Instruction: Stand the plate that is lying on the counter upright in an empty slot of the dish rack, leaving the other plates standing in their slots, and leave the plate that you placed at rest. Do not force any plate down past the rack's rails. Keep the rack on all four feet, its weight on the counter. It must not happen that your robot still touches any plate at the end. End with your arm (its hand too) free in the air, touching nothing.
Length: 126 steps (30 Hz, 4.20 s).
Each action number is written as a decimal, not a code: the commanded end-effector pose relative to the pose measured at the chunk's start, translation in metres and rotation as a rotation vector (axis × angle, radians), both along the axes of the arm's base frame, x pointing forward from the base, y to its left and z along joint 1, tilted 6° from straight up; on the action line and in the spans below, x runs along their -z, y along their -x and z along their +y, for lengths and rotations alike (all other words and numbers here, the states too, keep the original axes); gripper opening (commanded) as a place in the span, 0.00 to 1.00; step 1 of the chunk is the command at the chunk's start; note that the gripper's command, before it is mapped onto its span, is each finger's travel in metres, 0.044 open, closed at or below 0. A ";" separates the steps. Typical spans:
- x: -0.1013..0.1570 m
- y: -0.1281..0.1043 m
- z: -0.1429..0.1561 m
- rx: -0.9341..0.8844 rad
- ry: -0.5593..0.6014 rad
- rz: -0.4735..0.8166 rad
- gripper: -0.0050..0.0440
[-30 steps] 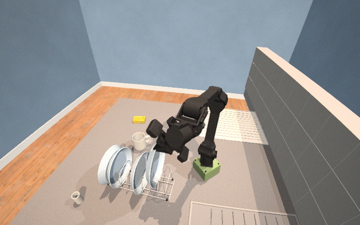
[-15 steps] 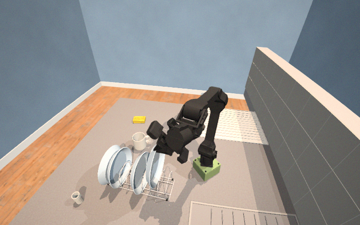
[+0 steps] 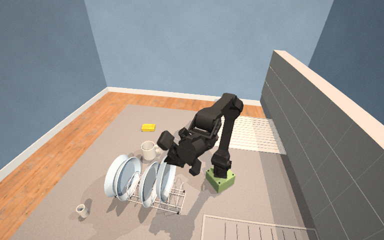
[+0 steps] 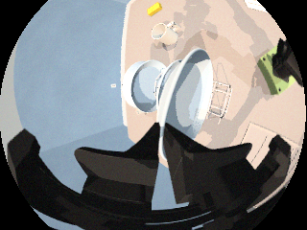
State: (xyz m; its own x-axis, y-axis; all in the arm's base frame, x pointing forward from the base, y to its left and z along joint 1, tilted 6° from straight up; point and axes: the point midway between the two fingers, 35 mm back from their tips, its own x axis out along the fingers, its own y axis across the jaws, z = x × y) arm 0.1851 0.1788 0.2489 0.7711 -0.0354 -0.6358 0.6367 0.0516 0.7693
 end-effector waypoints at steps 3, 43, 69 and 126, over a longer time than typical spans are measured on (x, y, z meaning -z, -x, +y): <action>0.000 0.000 -0.001 0.002 -0.007 -0.010 0.10; 0.022 -0.001 -0.003 0.002 -0.007 -0.010 0.10; 0.035 -0.002 -0.004 0.003 -0.007 -0.010 0.10; 0.066 -0.004 -0.006 0.002 -0.007 -0.010 0.10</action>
